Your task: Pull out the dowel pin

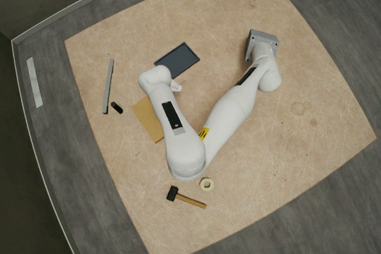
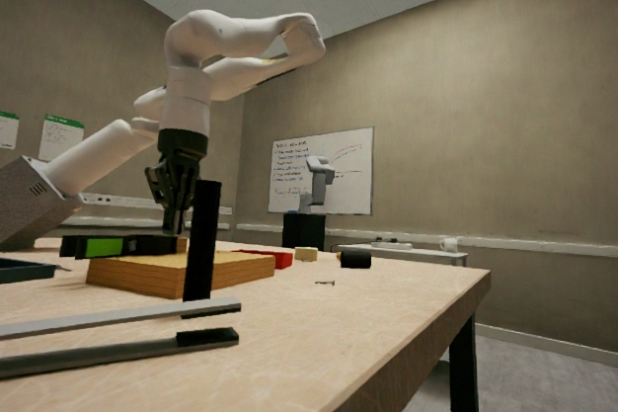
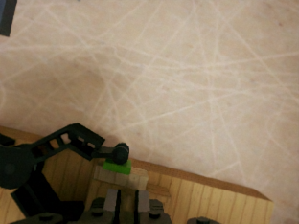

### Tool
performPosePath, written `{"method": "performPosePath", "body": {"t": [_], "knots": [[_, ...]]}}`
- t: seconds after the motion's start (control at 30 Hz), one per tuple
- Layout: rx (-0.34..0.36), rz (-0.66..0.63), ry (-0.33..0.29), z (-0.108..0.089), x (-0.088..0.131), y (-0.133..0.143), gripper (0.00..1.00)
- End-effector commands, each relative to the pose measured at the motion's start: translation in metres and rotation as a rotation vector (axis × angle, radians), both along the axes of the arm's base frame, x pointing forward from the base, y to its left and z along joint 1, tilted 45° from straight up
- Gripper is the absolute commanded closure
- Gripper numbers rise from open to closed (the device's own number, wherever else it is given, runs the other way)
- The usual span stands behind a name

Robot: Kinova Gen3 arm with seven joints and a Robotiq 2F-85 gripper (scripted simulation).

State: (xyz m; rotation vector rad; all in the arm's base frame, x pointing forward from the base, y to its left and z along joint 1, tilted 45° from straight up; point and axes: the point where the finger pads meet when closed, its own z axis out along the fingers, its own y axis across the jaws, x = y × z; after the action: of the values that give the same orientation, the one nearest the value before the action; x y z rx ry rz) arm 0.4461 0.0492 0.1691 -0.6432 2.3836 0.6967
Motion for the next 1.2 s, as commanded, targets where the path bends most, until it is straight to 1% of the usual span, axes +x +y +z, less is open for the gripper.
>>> {"method": "performPosePath", "body": {"t": [0.0,1.17], "knots": [[-0.002,0.001,-0.004,0.0006,0.0002,-0.0007,0.9],[-0.025,0.045,-0.041,0.0007,0.0001,-0.0007,0.9]]}}
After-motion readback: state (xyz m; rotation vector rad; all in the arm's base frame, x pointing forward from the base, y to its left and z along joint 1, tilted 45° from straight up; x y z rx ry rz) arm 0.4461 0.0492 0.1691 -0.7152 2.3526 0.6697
